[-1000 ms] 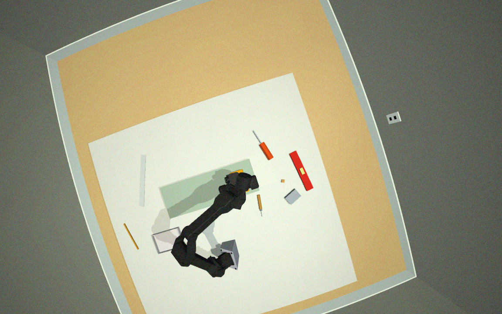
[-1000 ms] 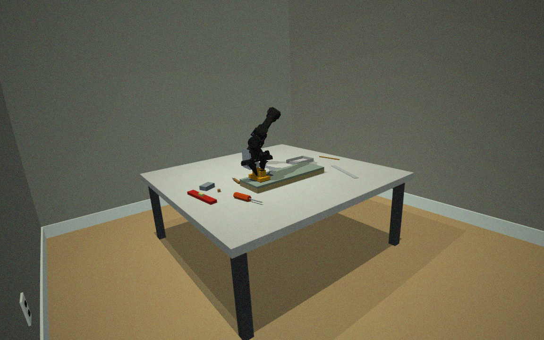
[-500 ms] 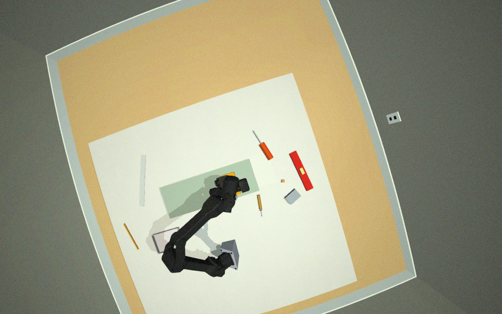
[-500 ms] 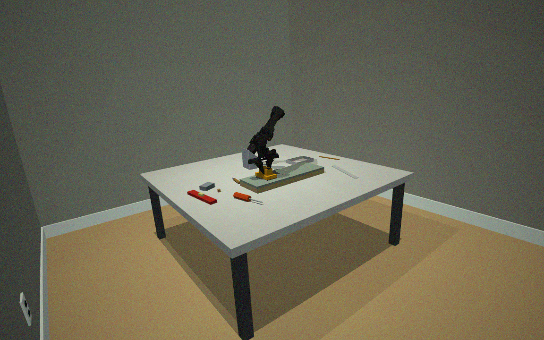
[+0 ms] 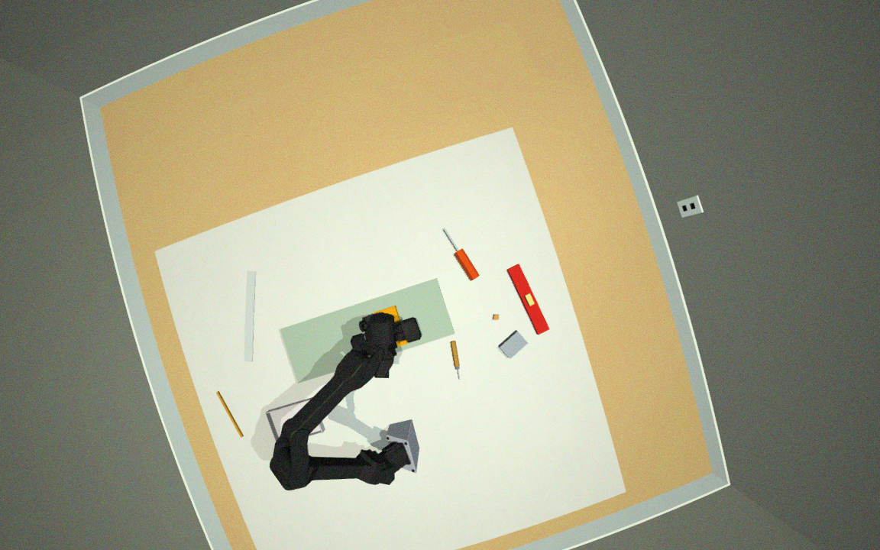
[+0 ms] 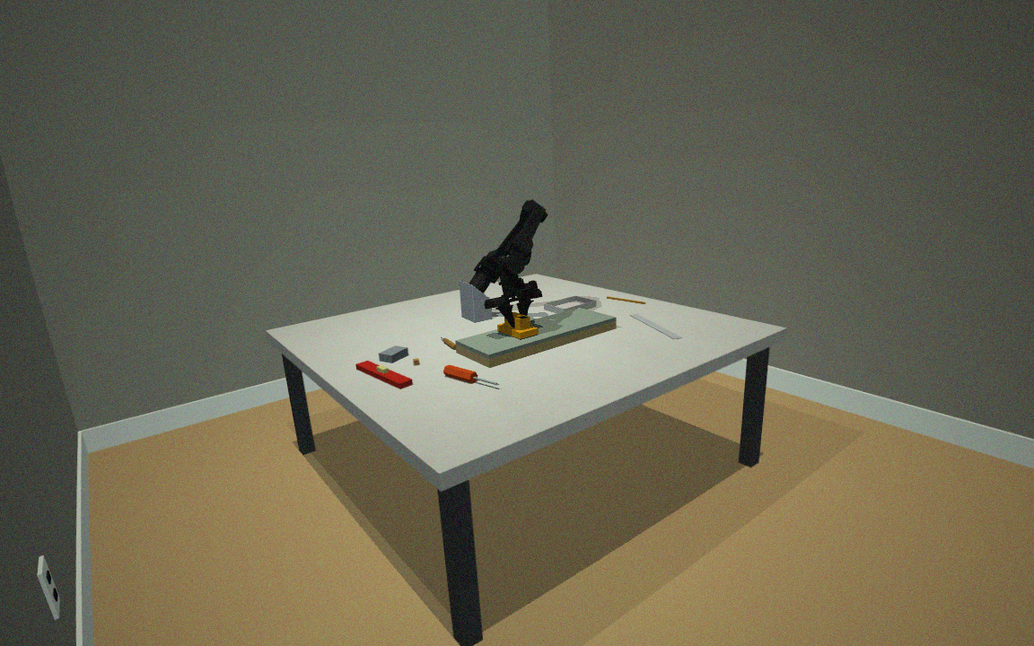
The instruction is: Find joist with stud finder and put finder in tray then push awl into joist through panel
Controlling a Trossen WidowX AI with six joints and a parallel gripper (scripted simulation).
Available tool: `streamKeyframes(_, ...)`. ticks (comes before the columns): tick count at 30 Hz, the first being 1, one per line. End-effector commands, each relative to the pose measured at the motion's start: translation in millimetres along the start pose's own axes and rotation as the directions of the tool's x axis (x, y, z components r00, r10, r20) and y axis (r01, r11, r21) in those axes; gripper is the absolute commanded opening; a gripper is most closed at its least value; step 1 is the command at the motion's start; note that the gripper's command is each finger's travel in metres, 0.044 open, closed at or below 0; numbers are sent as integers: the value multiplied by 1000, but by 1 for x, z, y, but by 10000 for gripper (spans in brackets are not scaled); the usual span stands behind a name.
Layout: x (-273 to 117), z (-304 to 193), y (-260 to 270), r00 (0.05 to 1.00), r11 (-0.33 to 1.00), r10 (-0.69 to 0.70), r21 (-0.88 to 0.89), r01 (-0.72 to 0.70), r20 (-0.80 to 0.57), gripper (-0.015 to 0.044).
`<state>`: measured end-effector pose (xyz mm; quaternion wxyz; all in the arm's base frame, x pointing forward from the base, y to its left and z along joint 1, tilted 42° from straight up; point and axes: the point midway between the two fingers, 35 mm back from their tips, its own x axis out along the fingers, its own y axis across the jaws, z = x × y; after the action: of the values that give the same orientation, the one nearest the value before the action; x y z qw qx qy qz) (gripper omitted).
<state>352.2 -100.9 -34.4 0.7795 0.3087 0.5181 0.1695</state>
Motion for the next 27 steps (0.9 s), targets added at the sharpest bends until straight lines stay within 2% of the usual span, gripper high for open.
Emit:
streamKeyframes(1,1,0,19,1000,1000,11,-5,-11,0,0)
streamKeyframes(27,0,0,101,1000,1000,15,-3,-15,0,0)
